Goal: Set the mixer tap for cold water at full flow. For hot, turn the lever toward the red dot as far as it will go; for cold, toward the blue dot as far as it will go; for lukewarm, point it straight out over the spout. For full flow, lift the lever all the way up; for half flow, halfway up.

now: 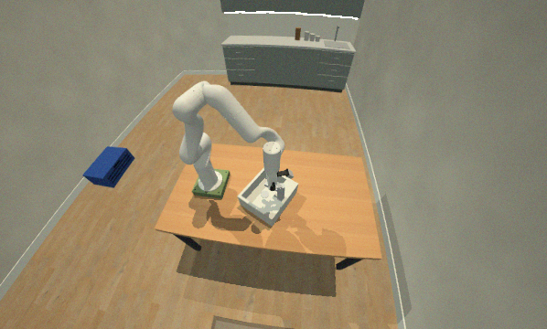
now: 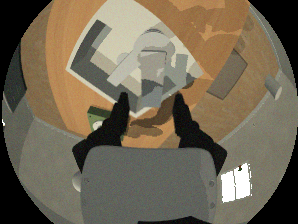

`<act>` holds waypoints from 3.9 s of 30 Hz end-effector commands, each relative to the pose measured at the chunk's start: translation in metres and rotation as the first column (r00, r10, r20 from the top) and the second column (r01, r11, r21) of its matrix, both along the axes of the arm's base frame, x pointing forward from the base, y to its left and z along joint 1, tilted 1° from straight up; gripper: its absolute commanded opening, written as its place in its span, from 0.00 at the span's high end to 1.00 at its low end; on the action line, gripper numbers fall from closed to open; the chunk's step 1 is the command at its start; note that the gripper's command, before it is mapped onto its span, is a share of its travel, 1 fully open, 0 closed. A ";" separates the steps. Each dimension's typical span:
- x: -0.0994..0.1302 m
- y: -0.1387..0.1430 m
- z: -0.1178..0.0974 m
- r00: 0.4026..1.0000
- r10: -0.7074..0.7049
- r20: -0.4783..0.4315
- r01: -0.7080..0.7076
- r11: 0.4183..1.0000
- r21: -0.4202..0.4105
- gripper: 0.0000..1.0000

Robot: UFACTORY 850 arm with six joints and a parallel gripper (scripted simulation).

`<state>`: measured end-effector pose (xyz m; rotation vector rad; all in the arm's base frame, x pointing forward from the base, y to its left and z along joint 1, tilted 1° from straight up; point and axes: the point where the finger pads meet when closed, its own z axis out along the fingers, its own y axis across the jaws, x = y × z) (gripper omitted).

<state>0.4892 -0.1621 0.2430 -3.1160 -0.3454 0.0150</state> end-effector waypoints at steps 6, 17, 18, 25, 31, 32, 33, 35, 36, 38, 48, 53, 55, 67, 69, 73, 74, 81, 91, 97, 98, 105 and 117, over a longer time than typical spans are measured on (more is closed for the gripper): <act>0.001 0.000 0.000 1.000 0.000 0.002 0.000 1.000 -0.001 0.35; 0.001 0.000 0.000 1.000 0.000 0.002 0.000 1.000 -0.001 0.35; 0.001 0.000 0.000 1.000 0.000 0.002 0.000 1.000 -0.001 0.35; 0.001 0.000 0.000 1.000 0.000 0.002 0.000 1.000 -0.001 0.35; 0.001 0.000 0.000 1.000 0.000 0.002 0.000 1.000 -0.001 0.35; 0.001 0.000 0.000 1.000 0.000 0.002 0.000 1.000 -0.001 0.35; 0.001 0.000 0.000 1.000 0.000 0.002 0.000 1.000 -0.001 0.35; 0.001 0.000 0.000 1.000 0.000 0.002 0.000 1.000 -0.001 0.35; 0.001 0.000 0.000 1.000 0.000 0.002 0.000 1.000 -0.001 0.35; 0.001 0.000 0.000 1.000 0.000 0.002 0.000 1.000 -0.001 0.35; 0.001 0.000 0.000 1.000 0.000 0.002 0.000 1.000 -0.001 0.35; 0.001 0.000 -0.001 1.000 0.000 0.002 0.000 1.000 -0.001 0.35; 0.001 0.000 -0.002 1.000 0.000 0.002 0.000 1.000 -0.001 0.35; 0.001 0.000 -0.009 1.000 0.000 0.002 0.000 1.000 -0.001 0.35; 0.001 0.000 -0.011 1.000 0.000 0.002 0.000 1.000 -0.001 0.35; 0.001 0.000 -0.015 1.000 0.000 0.002 0.000 1.000 -0.001 0.35; 0.001 0.000 -0.016 1.000 0.000 0.002 0.000 1.000 -0.001 0.35; 0.001 0.000 -0.022 1.000 0.000 0.002 0.000 1.000 -0.001 0.35; 0.001 0.000 -0.031 1.000 0.000 0.002 0.000 1.000 -0.001 0.35; 0.001 0.000 -0.033 1.000 0.000 0.002 0.000 1.000 -0.001 0.35; 0.001 0.000 -0.033 1.000 0.000 0.002 0.000 1.000 -0.001 0.35; 0.001 0.000 -0.035 1.000 0.000 0.002 0.000 1.000 -0.001 0.35; 0.001 0.000 -0.035 1.000 0.000 0.002 0.000 1.000 -0.001 0.35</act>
